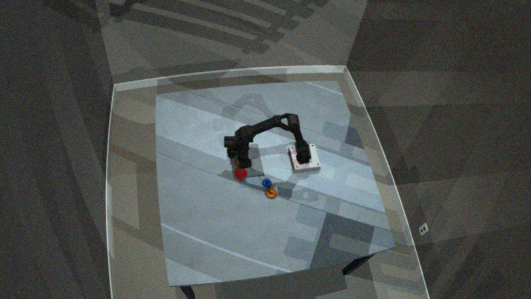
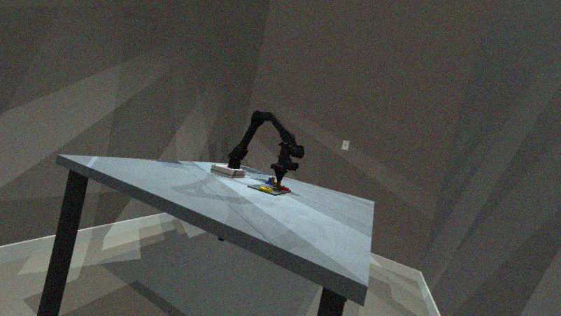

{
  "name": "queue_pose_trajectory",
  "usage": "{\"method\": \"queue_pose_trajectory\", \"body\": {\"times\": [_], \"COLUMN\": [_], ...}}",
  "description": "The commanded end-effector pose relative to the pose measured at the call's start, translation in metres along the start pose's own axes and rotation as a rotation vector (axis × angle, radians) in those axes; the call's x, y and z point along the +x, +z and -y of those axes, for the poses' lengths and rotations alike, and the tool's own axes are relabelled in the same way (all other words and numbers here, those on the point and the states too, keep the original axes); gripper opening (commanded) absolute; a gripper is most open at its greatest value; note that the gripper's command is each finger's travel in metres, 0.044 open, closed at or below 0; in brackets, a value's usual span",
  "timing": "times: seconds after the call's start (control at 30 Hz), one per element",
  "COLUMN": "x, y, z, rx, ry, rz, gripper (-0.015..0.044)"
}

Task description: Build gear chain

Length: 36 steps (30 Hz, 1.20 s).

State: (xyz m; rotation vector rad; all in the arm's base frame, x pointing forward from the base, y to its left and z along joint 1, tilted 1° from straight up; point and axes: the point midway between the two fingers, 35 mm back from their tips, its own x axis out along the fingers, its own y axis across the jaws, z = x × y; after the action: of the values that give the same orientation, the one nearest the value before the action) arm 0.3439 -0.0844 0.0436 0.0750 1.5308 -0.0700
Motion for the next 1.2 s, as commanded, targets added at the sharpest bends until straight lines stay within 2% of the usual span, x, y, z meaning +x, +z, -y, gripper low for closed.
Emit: {"method": "queue_pose_trajectory", "body": {"times": [0.0, 0.27, 0.83, 1.17], "x": [0.0086, 0.0071, 0.0107, 0.0125], "y": [-0.0019, -0.0012, -0.0021, -0.001], "z": [-0.001, -0.0003, -0.0003, -0.0008], "rx": [0.066, 0.085, -0.188, -0.131], "ry": [0.005, 0.005, 0.006, 0.006], "rz": [-0.005, -0.005, -0.004, -0.005], "gripper": [0.0, 0.0, 0.0, 0.0]}}
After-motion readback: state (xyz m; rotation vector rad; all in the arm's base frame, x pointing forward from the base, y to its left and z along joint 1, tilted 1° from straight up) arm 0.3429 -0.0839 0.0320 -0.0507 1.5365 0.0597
